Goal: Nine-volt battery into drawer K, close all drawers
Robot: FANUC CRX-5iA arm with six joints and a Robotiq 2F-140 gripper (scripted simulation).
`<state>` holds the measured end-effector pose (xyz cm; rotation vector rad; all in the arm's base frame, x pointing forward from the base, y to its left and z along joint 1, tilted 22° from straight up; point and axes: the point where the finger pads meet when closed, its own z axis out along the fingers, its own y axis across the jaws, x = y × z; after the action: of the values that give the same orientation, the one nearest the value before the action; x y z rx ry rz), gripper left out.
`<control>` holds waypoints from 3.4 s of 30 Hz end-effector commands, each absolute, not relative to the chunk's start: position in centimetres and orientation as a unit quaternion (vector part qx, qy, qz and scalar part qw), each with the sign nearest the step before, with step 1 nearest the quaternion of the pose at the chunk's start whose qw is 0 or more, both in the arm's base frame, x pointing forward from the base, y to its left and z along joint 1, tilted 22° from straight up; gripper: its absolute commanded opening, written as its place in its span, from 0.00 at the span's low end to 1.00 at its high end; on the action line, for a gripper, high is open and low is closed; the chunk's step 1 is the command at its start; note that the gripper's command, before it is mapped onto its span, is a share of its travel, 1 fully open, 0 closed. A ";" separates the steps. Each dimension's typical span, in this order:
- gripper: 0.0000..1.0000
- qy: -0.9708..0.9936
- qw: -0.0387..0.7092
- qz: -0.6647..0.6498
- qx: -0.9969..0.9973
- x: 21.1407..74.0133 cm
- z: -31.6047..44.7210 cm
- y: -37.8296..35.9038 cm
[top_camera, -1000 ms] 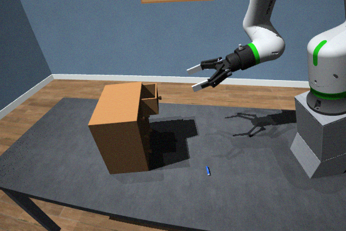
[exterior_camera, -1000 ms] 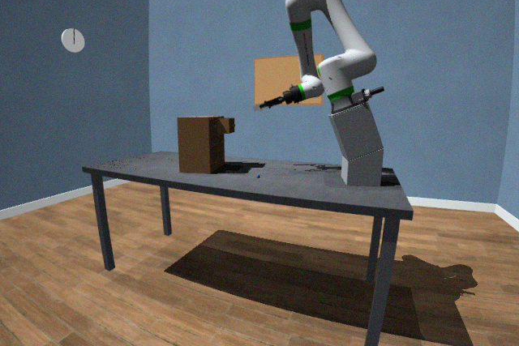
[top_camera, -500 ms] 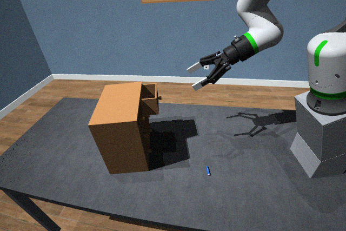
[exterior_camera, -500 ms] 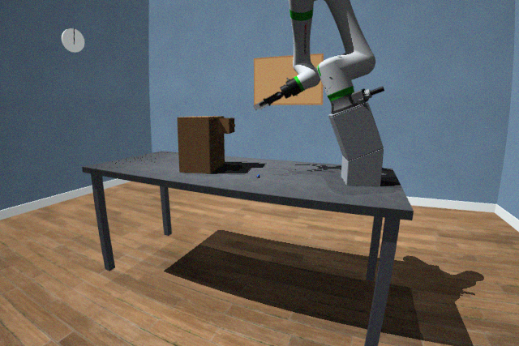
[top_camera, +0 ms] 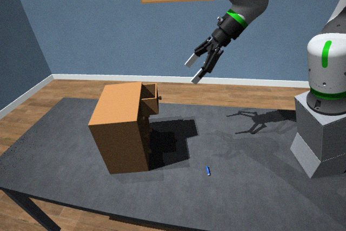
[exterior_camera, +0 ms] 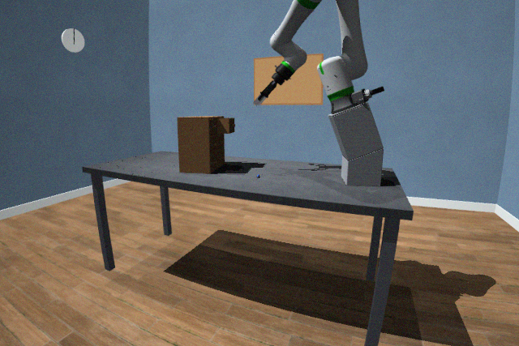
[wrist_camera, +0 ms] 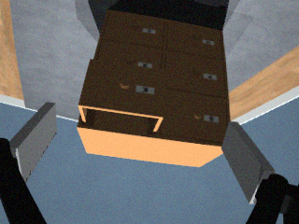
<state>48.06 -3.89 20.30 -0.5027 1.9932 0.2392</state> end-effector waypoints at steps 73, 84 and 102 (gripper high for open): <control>1.00 0.958 0.185 0.037 -0.216 40.7 16.7 -9.8; 1.00 0.951 0.218 0.044 -0.215 41.3 16.3 -9.4; 1.00 0.896 0.385 0.082 -0.204 44.9 14.7 -7.8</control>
<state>44.15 -8.23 15.17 -0.5237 2.3716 0.1701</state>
